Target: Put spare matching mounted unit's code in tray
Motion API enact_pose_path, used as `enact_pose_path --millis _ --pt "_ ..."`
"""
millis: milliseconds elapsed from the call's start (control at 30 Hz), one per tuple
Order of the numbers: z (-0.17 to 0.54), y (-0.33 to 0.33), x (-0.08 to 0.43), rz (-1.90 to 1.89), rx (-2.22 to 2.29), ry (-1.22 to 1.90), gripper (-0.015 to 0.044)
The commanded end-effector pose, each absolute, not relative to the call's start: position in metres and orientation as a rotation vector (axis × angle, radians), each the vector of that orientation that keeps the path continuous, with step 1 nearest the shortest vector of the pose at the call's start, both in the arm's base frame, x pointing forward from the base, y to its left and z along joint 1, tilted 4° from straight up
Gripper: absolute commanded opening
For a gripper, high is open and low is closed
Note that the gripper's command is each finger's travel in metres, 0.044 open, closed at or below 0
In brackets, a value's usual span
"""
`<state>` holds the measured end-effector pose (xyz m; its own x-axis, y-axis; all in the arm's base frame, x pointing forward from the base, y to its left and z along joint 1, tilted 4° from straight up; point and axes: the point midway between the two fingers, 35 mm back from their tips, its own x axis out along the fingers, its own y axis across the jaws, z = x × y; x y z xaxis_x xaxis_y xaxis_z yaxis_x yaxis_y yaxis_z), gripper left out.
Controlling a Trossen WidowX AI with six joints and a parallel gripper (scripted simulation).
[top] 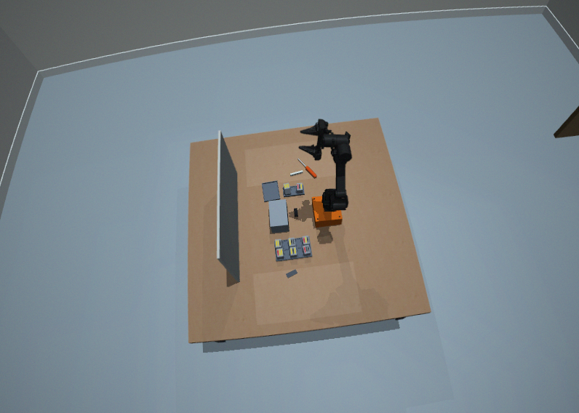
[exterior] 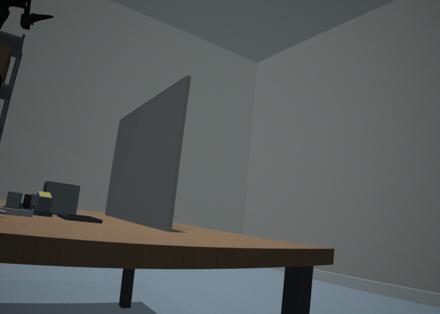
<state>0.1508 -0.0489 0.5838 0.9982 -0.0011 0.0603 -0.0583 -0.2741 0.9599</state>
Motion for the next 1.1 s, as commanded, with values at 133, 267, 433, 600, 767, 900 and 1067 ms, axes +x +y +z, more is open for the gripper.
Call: enact_pose_path --millis 133,267,433,600,767,900,1067 --pt "0.584 -0.049 0.151 0.055 1.848 -0.043 0.0440" --pt "0.587 -0.054 0.152 0.088 1.931 -0.042 0.0440" --pt "0.598 -0.088 0.164 0.259 2.402 -0.010 0.0440" --pt "0.597 -0.127 0.191 0.392 2.939 0.072 0.0440" --pt "0.581 -0.160 0.232 0.433 3.458 0.172 0.0440" --pt "0.557 -0.178 0.271 0.378 3.871 0.228 0.0440" --pt "0.514 -0.188 0.325 0.150 4.378 0.183 0.0440"
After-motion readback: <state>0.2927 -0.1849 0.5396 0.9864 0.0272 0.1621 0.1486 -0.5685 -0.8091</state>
